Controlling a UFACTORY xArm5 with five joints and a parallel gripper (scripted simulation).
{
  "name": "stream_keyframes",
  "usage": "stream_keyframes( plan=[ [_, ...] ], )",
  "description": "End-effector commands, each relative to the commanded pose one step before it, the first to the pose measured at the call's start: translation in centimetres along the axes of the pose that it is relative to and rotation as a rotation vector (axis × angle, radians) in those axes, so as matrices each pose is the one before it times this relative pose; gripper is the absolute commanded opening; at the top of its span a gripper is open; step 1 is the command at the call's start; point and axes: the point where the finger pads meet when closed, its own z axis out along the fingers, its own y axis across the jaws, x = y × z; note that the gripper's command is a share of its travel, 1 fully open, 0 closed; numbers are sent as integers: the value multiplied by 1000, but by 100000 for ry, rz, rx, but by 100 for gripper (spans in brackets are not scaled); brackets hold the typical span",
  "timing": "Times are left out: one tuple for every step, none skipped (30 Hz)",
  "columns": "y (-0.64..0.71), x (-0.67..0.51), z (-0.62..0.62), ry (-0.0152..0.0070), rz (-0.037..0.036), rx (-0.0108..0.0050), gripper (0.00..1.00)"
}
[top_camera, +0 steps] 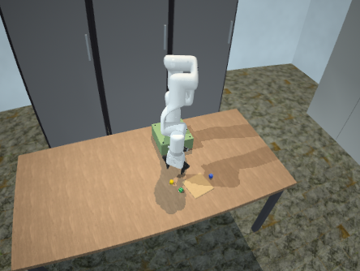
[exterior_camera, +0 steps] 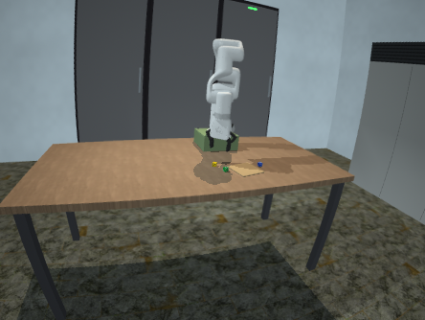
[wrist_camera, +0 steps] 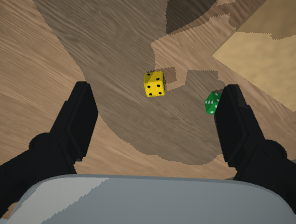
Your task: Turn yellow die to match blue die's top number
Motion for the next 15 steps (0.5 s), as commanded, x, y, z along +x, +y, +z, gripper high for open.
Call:
stream_keyframes(
  plan=[
    [427,-827,1731,-1218,-14,-650,100],
    [8,-27,589,0,0,0,100],
    [5,-18,498,0,0,0,100],
    [6,-20,394,0,0,0,100],
    [4,-13,293,0,0,0,100],
    [2,-7,197,0,0,0,100],
    [1,-3,111,0,0,0,100],
    [0,-1,45,0,0,0,100],
    [0,0,7,0,0,0,100],
    [0,0,0,0,0,0,100],
    [0,0,0,0,0,0,100],
    [0,0,0,0,0,0,100],
    [0,0,0,0,0,0,100],
    [0,0,0,0,0,0,100],
    [0,0,0,0,0,0,100]
  ],
)
